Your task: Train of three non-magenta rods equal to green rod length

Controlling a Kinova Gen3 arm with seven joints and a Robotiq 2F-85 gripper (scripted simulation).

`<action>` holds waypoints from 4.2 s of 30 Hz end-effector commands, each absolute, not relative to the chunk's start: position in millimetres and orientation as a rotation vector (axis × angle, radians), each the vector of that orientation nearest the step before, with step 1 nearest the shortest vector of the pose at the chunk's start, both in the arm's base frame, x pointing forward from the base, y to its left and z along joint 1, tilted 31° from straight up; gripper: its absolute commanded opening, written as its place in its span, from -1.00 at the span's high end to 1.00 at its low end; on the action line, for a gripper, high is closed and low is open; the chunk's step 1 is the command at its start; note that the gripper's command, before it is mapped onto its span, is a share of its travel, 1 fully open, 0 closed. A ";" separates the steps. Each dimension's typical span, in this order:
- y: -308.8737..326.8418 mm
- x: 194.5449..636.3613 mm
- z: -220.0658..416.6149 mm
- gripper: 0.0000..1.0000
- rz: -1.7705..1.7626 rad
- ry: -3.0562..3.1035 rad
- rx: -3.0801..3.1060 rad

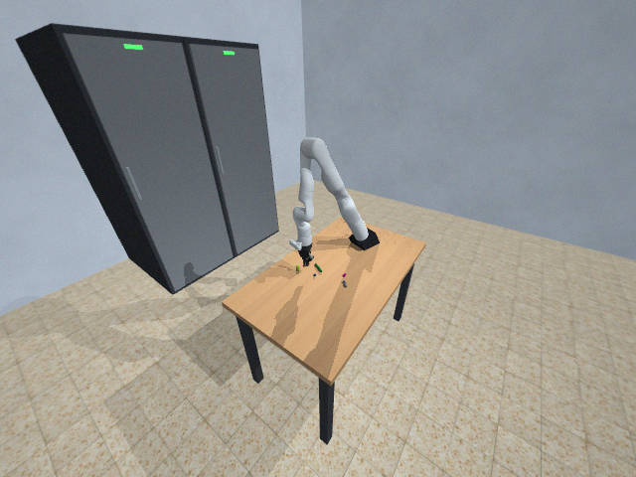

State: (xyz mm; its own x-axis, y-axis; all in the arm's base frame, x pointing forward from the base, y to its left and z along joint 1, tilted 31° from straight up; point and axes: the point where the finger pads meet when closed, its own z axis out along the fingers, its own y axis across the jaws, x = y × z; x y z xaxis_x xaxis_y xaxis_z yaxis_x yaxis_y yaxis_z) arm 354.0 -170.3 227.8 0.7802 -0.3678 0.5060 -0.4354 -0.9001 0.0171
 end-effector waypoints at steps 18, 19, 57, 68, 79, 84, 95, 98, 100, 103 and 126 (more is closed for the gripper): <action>-168.7 350.4 240.8 0.91 0.771 -0.624 2.833; -168.6 350.5 241.4 0.91 0.772 -0.624 2.832; -160.2 336.5 267.4 0.91 0.771 -0.622 2.836; -158.9 334.0 272.1 0.91 0.772 -0.622 2.836; -158.4 333.3 273.7 0.91 0.772 -0.622 2.836; -158.3 333.2 273.8 0.91 0.772 -0.622 2.836; -157.2 333.9 274.0 0.91 0.772 -0.614 2.836; -150.5 337.7 275.1 0.91 0.770 -0.569 2.838; -141.1 342.8 276.4 0.91 0.768 -0.508 2.840; -119.0 353.4 278.4 0.91 0.759 -0.367 2.840; 88.5 381.2 233.5 0.91 0.541 0.772 2.606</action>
